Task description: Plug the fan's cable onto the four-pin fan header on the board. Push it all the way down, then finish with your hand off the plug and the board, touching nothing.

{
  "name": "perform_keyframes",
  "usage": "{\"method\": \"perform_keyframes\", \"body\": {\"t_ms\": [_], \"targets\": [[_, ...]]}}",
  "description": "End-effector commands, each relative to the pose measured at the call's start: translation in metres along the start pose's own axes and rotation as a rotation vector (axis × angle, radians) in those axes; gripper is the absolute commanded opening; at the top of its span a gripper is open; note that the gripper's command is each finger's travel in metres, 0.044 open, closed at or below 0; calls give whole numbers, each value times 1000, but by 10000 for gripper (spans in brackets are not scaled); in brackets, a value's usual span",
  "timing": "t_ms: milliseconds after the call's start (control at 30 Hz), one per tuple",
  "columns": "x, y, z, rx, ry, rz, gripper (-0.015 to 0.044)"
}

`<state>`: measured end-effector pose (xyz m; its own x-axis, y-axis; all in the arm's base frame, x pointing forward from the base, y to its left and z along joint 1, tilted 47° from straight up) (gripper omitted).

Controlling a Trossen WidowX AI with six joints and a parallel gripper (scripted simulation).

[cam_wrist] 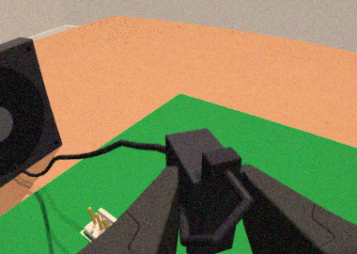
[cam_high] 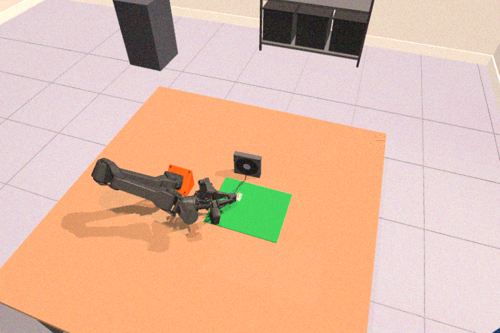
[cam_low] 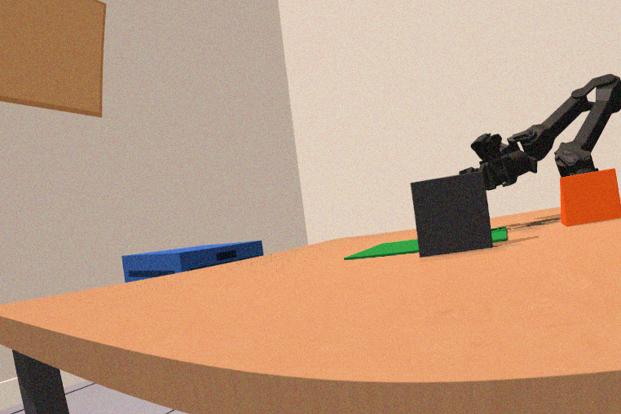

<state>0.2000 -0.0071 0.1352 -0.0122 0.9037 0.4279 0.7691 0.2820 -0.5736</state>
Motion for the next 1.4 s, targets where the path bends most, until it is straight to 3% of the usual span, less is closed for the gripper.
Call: {"method": "perform_keyframes", "body": {"t_ms": [0, 1367], "targets": [[3, -1, -1, -3, -1, -1, 0], [-29, 3, -3, 0, -4, -1, 0]]}}
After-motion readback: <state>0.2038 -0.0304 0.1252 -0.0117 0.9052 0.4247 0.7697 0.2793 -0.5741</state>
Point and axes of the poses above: the point midway between the two fingers, 35 mm back from their tips, its own y axis out along the fingers, its own z axis across the jaws, x = y × z, the point moved 7 cm from there along -y, back along the fingers, and after that the axes turned 15 degrees about -y, right-handed, at the moved point
